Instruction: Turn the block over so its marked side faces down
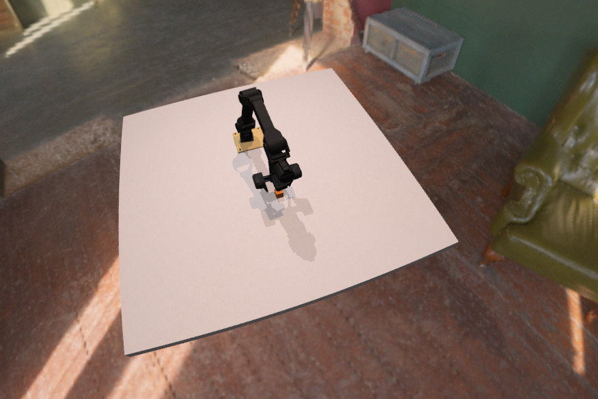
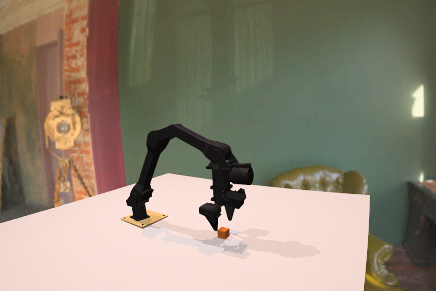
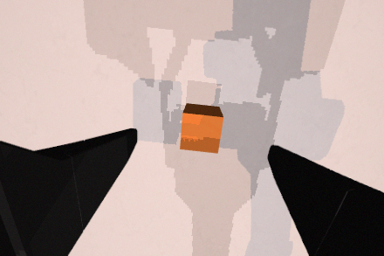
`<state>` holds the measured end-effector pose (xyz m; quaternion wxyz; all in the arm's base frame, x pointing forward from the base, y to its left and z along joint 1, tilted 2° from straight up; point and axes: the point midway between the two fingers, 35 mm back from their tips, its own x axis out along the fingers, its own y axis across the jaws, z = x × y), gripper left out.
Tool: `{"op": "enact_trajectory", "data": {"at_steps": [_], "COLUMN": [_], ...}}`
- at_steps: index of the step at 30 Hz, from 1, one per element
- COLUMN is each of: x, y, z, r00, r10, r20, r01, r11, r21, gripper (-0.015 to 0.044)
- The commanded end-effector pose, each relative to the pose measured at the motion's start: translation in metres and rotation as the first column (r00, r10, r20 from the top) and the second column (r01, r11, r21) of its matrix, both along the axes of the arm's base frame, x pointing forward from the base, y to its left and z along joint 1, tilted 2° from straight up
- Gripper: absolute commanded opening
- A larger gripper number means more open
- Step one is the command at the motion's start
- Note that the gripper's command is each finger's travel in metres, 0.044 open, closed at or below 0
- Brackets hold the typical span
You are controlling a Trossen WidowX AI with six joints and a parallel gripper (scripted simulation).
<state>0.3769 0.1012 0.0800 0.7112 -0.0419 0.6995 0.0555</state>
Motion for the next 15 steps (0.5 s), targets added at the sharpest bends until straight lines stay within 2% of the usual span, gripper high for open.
{"op": "enact_trajectory", "data": {"at_steps": [1,15], "x": [0.000,0.000], "y": [0.001,0.002], "z": [-0.007,-0.030], "r00": [1.000,1.000], "r10": [0.003,0.003], "r20": [-0.001,-0.001], "r01": [-0.003,-0.003], "r11": [1.000,1.000], "r21": [0.005,0.005], "gripper": [0.0440,0.0440]}}
